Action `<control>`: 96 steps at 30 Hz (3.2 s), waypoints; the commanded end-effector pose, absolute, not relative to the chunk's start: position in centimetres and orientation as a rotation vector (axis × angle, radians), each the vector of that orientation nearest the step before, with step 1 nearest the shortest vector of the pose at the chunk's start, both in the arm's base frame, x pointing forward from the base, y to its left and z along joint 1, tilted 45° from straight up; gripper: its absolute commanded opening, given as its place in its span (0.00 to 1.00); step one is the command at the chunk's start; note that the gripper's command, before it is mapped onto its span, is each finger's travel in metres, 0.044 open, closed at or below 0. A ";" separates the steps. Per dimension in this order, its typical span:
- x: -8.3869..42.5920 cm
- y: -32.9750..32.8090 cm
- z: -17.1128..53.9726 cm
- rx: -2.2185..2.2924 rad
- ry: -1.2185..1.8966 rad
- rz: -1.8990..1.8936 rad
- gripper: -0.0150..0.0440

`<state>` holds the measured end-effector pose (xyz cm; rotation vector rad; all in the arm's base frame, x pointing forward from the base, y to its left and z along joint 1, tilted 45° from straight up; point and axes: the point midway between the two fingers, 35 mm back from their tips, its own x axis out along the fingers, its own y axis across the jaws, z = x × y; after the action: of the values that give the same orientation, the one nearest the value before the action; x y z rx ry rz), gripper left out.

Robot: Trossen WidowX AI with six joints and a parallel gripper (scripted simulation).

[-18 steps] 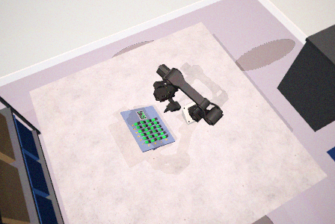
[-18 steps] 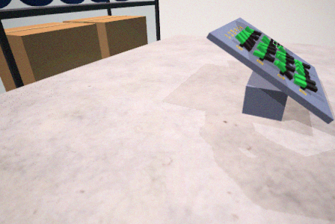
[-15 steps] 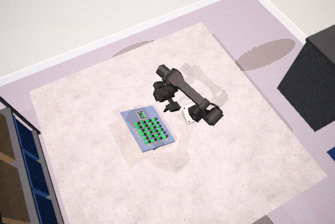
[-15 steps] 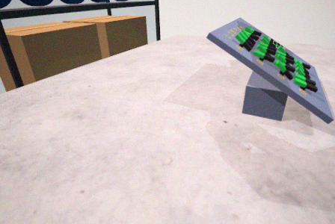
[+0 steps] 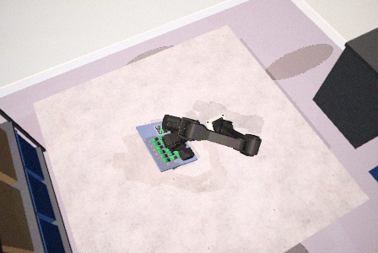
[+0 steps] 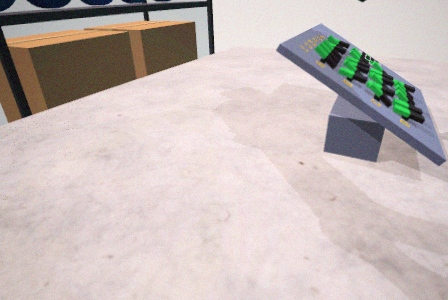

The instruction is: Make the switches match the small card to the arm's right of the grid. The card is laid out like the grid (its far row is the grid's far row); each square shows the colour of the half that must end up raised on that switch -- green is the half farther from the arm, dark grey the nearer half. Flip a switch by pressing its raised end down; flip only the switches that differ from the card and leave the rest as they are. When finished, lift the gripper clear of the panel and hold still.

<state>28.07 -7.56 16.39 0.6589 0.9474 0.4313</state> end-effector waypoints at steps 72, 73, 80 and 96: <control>31.7 -3.3 13.0 0.676 0.962 0.438 0.25; 31.8 -3.3 13.0 0.676 0.962 0.438 0.25; 31.8 -3.2 12.9 0.676 0.962 0.438 0.25; 28.3 -7.1 16.5 0.681 0.942 0.426 0.25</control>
<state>28.97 -6.80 15.61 0.6844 0.9514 0.4164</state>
